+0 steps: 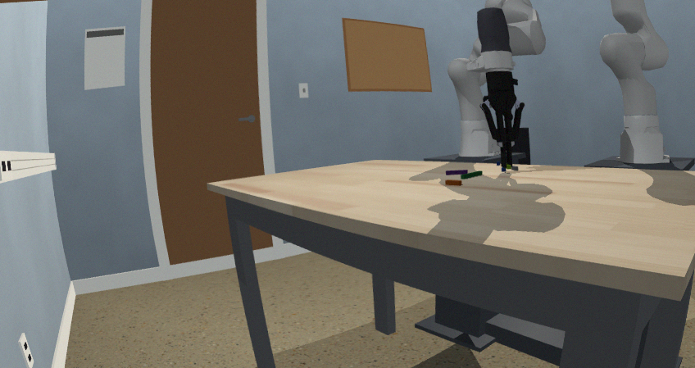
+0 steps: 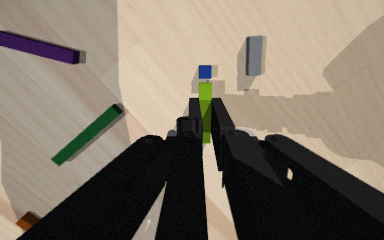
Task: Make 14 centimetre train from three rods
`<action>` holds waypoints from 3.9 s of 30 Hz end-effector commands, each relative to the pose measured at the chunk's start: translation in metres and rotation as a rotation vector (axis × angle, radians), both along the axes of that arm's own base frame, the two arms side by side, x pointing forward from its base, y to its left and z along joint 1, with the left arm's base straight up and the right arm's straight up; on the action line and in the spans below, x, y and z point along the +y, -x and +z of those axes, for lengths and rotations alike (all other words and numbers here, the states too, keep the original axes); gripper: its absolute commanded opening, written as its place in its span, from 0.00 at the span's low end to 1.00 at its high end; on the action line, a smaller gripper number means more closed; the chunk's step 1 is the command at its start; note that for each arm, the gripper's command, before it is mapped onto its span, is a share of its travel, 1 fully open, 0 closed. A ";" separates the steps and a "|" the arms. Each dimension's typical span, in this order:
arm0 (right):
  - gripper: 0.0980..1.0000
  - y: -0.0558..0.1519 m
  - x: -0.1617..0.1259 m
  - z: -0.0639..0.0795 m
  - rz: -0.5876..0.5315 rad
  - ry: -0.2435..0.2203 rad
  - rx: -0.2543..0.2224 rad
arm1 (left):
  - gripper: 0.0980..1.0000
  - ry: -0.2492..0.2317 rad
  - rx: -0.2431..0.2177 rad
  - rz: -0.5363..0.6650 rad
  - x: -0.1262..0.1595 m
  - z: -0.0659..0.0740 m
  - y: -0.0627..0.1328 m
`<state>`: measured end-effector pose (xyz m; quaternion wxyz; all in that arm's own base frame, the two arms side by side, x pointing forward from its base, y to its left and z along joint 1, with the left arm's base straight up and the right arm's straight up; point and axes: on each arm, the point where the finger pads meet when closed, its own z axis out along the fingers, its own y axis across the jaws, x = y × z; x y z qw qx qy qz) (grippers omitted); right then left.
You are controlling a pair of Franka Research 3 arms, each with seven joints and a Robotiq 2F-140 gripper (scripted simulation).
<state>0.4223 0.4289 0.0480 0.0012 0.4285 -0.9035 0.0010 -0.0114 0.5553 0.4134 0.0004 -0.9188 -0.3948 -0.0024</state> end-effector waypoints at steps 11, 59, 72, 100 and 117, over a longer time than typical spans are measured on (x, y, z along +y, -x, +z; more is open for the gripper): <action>0.03 -0.001 0.001 0.000 0.009 -0.003 -0.001 | 1.00 0.003 0.004 -0.003 -0.001 0.000 0.002; 0.03 -0.001 0.001 -0.010 0.009 -0.003 -0.001 | 1.00 0.003 0.004 -0.003 -0.001 0.000 0.002; 0.03 -0.001 0.001 -0.010 0.009 -0.003 -0.001 | 1.00 0.003 0.004 -0.003 -0.001 0.000 0.002; 0.03 -0.001 0.001 -0.010 0.009 -0.003 -0.001 | 1.00 0.003 0.004 -0.003 -0.001 0.000 0.002; 0.03 0.001 -0.002 -0.010 0.009 -0.003 -0.001 | 1.00 0.003 0.004 -0.003 -0.001 0.000 0.002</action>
